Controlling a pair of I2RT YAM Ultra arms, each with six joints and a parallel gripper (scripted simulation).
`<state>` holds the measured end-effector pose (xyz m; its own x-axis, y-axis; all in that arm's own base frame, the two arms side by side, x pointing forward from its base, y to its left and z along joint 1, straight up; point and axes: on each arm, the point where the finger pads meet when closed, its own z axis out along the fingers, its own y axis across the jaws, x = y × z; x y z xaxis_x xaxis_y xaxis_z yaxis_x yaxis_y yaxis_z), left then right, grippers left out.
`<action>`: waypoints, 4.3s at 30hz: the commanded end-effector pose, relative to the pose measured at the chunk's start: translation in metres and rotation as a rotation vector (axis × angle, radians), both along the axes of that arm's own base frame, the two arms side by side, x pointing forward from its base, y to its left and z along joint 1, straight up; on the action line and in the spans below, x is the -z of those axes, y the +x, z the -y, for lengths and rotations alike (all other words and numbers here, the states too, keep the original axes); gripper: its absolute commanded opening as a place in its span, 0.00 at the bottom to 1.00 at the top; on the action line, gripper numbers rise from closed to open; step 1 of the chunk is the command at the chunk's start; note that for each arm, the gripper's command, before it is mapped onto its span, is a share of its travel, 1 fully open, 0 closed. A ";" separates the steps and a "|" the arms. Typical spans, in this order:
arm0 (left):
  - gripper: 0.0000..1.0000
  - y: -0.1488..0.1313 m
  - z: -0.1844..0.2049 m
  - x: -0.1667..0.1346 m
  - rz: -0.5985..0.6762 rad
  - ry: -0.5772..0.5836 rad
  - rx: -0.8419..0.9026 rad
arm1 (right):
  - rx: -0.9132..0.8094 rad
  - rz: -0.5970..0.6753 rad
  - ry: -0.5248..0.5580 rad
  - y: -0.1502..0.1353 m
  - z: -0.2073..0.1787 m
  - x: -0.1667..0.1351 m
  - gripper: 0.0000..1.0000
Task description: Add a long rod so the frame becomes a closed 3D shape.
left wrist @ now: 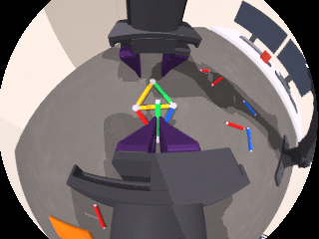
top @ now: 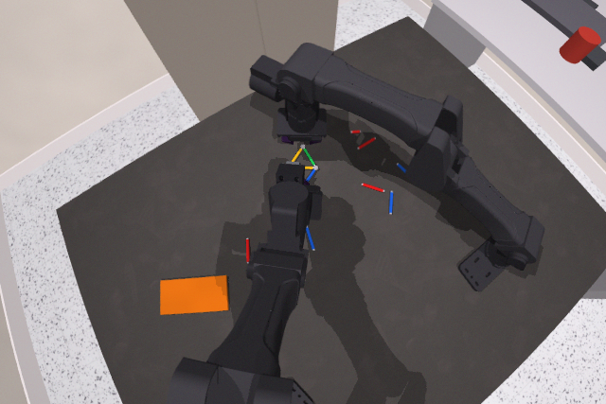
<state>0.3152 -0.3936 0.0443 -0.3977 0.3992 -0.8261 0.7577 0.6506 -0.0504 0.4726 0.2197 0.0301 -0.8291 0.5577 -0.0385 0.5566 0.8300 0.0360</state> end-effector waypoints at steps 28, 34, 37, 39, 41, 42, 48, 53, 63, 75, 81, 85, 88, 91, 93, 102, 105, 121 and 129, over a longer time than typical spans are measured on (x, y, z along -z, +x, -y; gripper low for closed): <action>0.00 0.002 0.002 -0.006 0.010 -0.012 0.000 | 0.006 -0.023 -0.011 0.000 0.002 0.012 0.19; 0.00 0.002 0.002 -0.006 0.010 -0.012 0.000 | 0.006 -0.023 -0.011 0.000 0.002 0.012 0.12; 0.00 0.002 0.002 -0.006 0.010 -0.012 0.000 | 0.006 -0.023 -0.011 0.000 0.002 0.012 0.11; 0.00 0.002 0.002 -0.006 0.010 -0.012 0.000 | 0.006 -0.023 -0.011 0.000 0.002 0.012 0.08; 0.00 0.002 0.002 -0.006 0.010 -0.012 0.000 | 0.006 -0.023 -0.011 0.000 0.002 0.012 0.05; 0.00 0.002 0.002 -0.006 0.010 -0.012 0.000 | 0.006 -0.023 -0.011 0.000 0.002 0.012 0.04; 0.00 0.002 0.002 -0.006 0.010 -0.012 0.000 | 0.004 -0.022 0.000 0.001 0.000 0.011 0.00; 0.00 0.002 0.002 -0.006 0.010 -0.012 0.000 | 0.000 -0.015 0.009 0.000 -0.003 0.006 0.00; 0.00 0.002 0.002 -0.006 0.010 -0.012 0.000 | -0.004 0.001 0.024 -0.004 -0.008 -0.013 0.00; 0.00 0.002 0.002 -0.006 0.010 -0.012 0.000 | -0.003 -0.001 0.023 -0.009 -0.011 -0.019 0.00; 0.00 0.002 0.002 -0.006 0.010 -0.012 0.000 | -0.003 -0.001 0.024 -0.017 -0.017 -0.028 0.00; 0.00 0.002 0.002 -0.006 0.010 -0.012 0.000 | -0.003 -0.011 0.018 -0.022 -0.017 -0.032 0.00; 0.00 0.002 0.002 -0.006 0.010 -0.012 0.000 | 0.001 -0.014 0.024 -0.020 -0.012 -0.034 0.00; 0.00 0.002 0.002 -0.006 0.010 -0.012 0.000 | 0.003 -0.011 0.021 -0.019 -0.008 -0.035 0.00; 0.00 0.002 0.002 -0.006 0.010 -0.012 0.000 | 0.003 -0.011 0.021 -0.019 -0.008 -0.035 0.00; 0.00 0.002 0.002 -0.006 0.010 -0.012 0.000 | -0.003 -0.021 0.013 -0.032 -0.022 -0.038 0.00; 0.00 0.002 0.002 -0.006 0.010 -0.012 0.000 | -0.003 -0.023 0.013 -0.034 -0.023 -0.039 0.00; 0.00 0.002 0.002 -0.006 0.010 -0.012 0.000 | -0.011 -0.033 0.032 -0.044 -0.029 -0.044 0.00; 0.00 0.002 0.002 -0.006 0.010 -0.012 0.000 | -0.020 -0.051 0.053 -0.055 -0.040 -0.042 0.00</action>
